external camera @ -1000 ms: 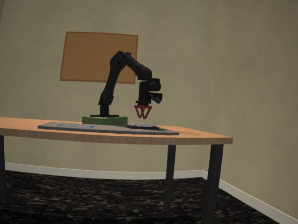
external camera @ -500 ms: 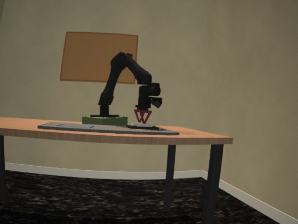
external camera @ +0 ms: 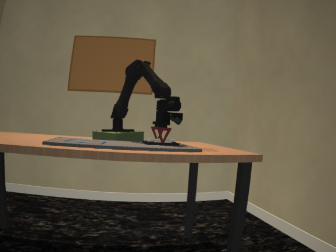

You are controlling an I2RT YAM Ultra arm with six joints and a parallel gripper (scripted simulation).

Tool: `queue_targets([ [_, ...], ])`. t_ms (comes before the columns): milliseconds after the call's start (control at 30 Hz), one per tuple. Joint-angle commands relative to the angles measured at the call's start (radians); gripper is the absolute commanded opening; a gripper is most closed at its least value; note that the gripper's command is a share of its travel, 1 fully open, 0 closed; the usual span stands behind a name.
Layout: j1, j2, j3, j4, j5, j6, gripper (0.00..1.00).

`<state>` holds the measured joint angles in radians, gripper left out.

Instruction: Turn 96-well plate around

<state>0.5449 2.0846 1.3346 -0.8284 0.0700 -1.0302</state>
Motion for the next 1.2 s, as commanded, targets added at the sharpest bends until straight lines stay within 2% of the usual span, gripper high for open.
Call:
queue_targets([
  [0, 0.000, -0.008, 0.003, 0.014, -0.004, -0.001, 1.00],
  [367, 0.000, -0.008, 0.004, 0.014, -0.004, -0.001, 1.00],
  [400, 0.000, -0.008, 0.004, 0.014, -0.004, -0.001, 0.00],
  [1167, 0.000, -0.008, 0.004, 0.014, -0.004, -0.001, 0.00],
])
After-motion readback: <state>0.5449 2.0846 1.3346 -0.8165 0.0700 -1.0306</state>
